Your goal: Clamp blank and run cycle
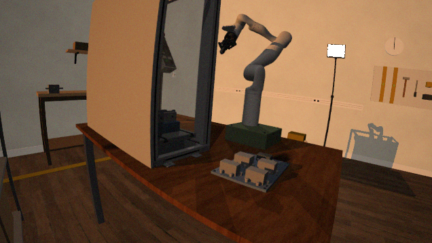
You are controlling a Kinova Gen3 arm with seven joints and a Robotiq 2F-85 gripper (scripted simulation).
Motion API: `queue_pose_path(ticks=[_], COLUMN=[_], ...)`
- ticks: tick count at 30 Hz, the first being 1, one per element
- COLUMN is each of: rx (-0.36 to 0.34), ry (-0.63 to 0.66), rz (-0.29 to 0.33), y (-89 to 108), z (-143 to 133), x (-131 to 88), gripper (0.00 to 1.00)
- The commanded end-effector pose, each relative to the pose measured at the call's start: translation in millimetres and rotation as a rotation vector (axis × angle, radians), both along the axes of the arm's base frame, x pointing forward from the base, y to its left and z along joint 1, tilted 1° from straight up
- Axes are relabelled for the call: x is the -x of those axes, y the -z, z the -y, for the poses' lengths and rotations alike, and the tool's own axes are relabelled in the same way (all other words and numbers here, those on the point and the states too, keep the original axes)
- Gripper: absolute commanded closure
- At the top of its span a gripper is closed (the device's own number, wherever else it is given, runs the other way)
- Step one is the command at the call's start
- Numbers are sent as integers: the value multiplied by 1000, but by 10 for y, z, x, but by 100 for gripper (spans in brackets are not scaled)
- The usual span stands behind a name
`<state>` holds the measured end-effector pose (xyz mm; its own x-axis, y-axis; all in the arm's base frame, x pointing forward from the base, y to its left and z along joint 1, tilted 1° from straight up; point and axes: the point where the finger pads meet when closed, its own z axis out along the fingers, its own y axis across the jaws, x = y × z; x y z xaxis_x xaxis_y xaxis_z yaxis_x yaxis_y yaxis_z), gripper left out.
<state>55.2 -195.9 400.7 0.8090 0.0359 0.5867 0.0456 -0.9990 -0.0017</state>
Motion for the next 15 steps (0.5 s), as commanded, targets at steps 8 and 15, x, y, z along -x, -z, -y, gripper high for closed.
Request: queue_pose_path(ticks=[8,15], rx=[1,52], ry=[0,-155], rz=[0,-85], y=[-3,27], z=[1,-345], x=[-2,-200], gripper=[90,90])
